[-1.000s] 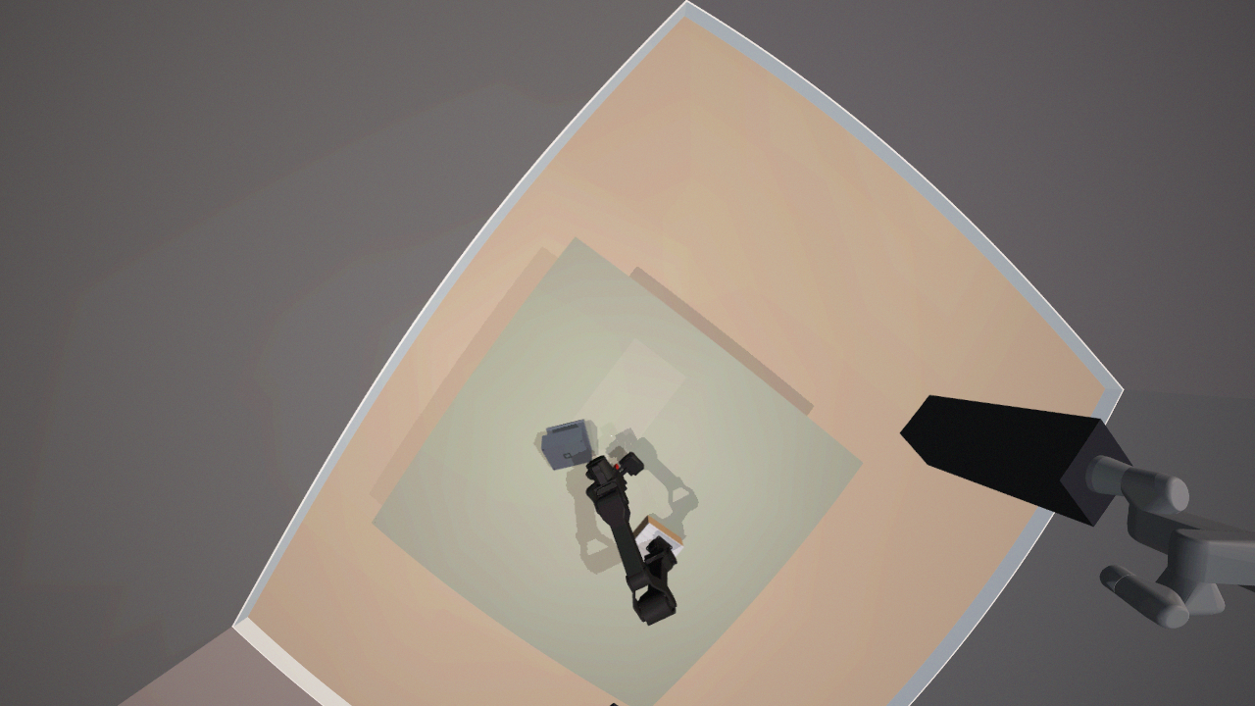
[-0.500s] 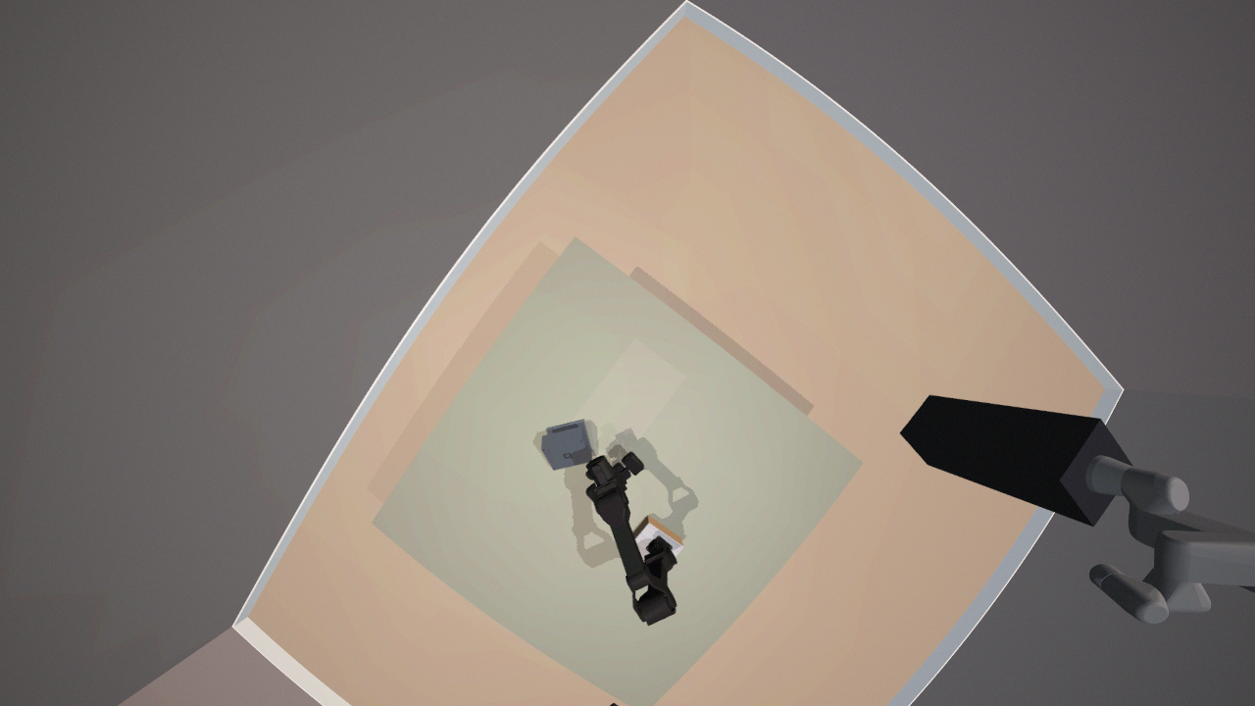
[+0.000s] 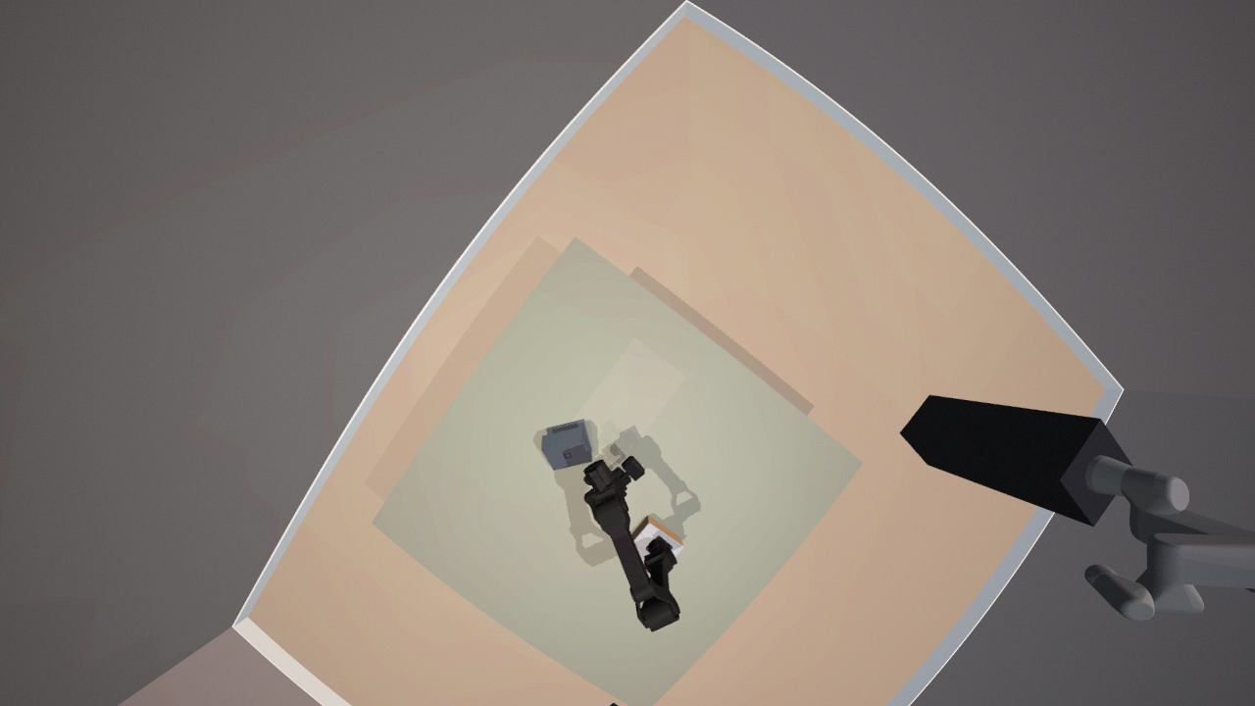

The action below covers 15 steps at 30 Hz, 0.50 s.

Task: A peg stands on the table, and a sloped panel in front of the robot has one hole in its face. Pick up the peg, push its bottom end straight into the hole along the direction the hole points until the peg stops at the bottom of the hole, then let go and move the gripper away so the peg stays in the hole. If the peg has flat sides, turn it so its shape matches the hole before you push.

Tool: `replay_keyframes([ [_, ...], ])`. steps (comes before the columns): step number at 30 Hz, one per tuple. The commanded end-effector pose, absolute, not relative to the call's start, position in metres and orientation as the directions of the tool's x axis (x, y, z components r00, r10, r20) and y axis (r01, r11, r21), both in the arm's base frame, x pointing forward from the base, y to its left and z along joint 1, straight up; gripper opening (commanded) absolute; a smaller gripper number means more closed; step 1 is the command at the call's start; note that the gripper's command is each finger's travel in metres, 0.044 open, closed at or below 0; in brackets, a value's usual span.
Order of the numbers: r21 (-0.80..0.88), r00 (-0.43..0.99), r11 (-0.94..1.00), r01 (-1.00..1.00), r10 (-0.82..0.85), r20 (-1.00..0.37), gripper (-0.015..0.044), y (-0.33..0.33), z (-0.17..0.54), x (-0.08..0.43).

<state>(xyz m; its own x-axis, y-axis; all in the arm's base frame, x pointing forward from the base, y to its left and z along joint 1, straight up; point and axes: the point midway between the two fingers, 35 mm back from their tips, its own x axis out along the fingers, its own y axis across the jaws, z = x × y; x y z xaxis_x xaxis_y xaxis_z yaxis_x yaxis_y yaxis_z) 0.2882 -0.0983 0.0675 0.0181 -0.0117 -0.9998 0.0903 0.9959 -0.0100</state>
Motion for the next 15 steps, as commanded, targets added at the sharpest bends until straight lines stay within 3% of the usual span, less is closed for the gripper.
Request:
replay_keyframes([
  [1, -0.009, 0.028, 0.996, 0.093, -0.012, -1.0, 0.0, -0.098, 0.084, 0.289],
  [15, -0.035, 0.043, 0.999, 0.035, -0.036, -0.998, 0.0, -0.094, 0.105, 0.29],
])
